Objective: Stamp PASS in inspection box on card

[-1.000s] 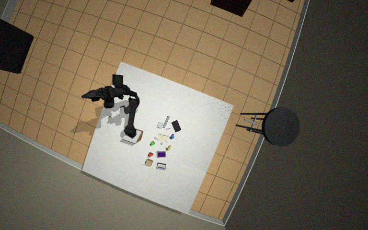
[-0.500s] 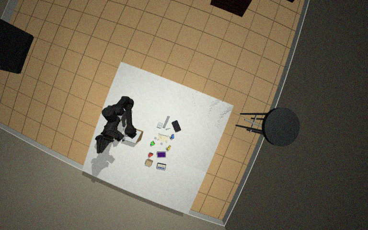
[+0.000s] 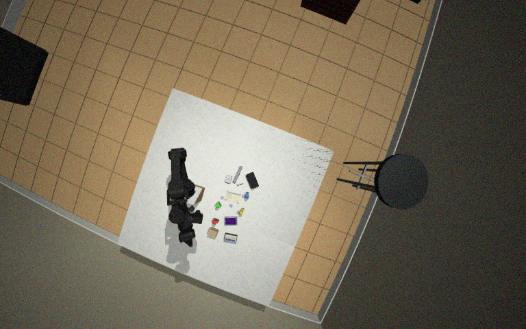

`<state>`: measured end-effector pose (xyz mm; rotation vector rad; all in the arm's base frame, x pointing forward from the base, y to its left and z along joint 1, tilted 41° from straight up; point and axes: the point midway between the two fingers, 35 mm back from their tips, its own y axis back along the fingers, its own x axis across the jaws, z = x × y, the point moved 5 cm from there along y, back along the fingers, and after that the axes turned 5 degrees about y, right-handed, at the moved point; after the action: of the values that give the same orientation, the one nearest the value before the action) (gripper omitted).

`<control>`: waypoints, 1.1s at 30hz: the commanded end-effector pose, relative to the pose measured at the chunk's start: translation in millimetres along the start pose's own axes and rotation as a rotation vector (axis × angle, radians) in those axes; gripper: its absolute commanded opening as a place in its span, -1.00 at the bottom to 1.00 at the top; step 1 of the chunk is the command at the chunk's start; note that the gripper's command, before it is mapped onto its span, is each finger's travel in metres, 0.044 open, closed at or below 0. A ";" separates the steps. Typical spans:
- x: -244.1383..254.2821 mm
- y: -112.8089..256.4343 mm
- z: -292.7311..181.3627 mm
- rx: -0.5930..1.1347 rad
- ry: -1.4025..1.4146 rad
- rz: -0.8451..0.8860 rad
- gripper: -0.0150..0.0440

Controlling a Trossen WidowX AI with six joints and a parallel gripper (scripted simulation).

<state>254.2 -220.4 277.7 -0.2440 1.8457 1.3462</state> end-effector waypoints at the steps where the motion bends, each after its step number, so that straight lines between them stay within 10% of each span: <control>1: 34.3 -37.9 34.6 -0.146 -0.137 0.185 0.22; 11: 141.2 -82.6 122.9 -0.313 -0.506 0.781 0.22; 20: 242.4 -74.1 176.9 -0.114 -0.815 1.399 0.22; 33: 251.3 -74.1 177.1 -0.084 -0.835 1.442 0.22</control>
<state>225.2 -24.9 34.4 1.6150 1.0758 1.9212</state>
